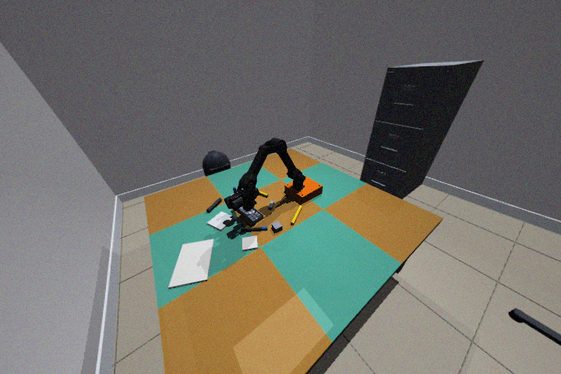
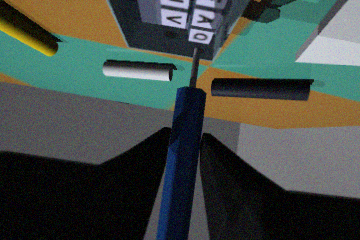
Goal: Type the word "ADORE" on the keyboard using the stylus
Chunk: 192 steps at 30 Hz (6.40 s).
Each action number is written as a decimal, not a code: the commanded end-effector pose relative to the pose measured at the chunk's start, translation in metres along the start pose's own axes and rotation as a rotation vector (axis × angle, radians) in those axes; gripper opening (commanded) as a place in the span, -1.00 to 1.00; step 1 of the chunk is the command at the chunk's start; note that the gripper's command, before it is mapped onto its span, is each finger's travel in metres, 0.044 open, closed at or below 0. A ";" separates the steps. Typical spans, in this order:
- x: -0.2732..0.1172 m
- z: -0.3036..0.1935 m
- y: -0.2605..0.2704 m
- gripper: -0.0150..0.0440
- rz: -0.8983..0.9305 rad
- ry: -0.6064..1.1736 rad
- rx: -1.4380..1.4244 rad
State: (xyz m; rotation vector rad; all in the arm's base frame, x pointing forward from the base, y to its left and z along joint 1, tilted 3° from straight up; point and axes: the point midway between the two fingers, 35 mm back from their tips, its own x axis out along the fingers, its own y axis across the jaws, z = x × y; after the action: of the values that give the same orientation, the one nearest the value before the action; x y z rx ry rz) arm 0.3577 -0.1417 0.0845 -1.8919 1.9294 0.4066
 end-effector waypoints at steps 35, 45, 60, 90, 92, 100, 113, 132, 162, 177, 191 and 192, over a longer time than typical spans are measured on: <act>0.005 0.007 -0.004 -0.22 0.000 0.005 0.003; 0.005 0.007 -0.004 -0.22 0.000 0.005 0.003; 0.005 0.007 -0.002 -0.22 0.000 0.005 0.003; 0.011 0.017 -0.002 -0.22 0.000 0.005 0.003; 0.012 0.018 -0.002 -0.22 0.000 0.005 0.003; 0.013 0.021 -0.002 -0.22 0.000 0.005 0.003; 0.013 0.020 -0.002 -0.22 0.000 0.005 0.003; -0.005 -0.010 -0.003 -0.27 -0.001 0.002 0.004; -0.082 0.049 0.017 -0.49 0.003 -0.002 0.001; -0.081 0.052 0.017 -0.49 0.003 -0.002 0.001; -0.081 0.054 0.018 -0.22 0.003 -0.002 0.001; -0.081 0.054 0.018 -0.22 0.003 -0.002 0.001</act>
State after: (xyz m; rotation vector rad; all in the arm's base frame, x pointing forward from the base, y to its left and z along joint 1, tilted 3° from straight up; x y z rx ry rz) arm 0.3445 -0.0450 0.0774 -1.8922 1.9302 0.4073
